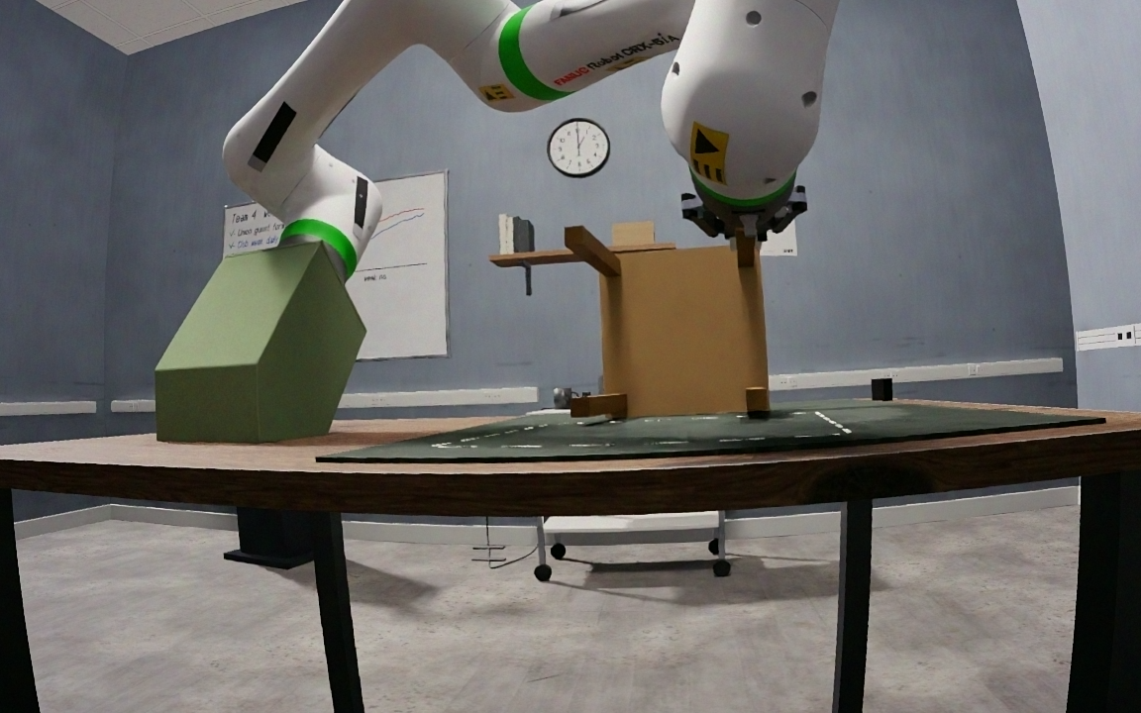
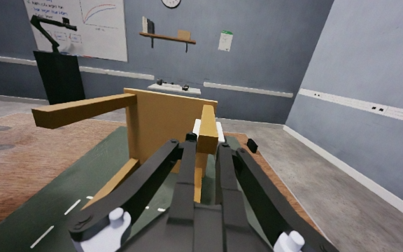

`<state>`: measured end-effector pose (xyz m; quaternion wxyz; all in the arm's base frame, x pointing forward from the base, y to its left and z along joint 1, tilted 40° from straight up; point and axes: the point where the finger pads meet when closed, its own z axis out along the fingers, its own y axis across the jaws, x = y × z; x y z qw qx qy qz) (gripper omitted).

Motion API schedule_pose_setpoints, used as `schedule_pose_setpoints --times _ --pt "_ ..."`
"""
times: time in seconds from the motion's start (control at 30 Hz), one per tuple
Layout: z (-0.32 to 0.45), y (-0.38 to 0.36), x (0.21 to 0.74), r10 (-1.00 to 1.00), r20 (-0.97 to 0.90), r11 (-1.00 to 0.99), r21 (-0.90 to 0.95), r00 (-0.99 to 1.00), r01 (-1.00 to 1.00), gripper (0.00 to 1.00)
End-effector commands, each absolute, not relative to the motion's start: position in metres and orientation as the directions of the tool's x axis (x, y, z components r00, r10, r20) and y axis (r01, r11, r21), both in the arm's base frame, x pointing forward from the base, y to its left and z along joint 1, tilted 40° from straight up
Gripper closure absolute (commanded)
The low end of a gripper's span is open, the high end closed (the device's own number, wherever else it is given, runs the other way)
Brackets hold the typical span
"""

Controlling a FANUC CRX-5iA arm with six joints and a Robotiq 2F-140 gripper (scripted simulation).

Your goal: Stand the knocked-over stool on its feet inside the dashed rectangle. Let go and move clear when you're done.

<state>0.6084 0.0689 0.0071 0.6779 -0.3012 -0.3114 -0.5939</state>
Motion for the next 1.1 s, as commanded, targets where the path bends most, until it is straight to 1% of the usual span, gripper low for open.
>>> schedule_pose_setpoints --times 0.0,0.27,0.3,1.07 --pt "0.0079 0.0681 0.6088 -0.617 0.781 0.112 -0.037 0.098 0.993 0.90" --pt "0.0079 0.0681 0.6088 -0.617 0.781 0.112 -0.037 0.098 0.993 0.90" --pt "0.0079 0.0681 0.6088 -0.617 0.781 0.112 -0.037 0.098 0.993 0.62" --pt "0.0079 0.0681 0.6088 -0.617 0.781 0.112 -0.037 0.098 0.993 0.62"
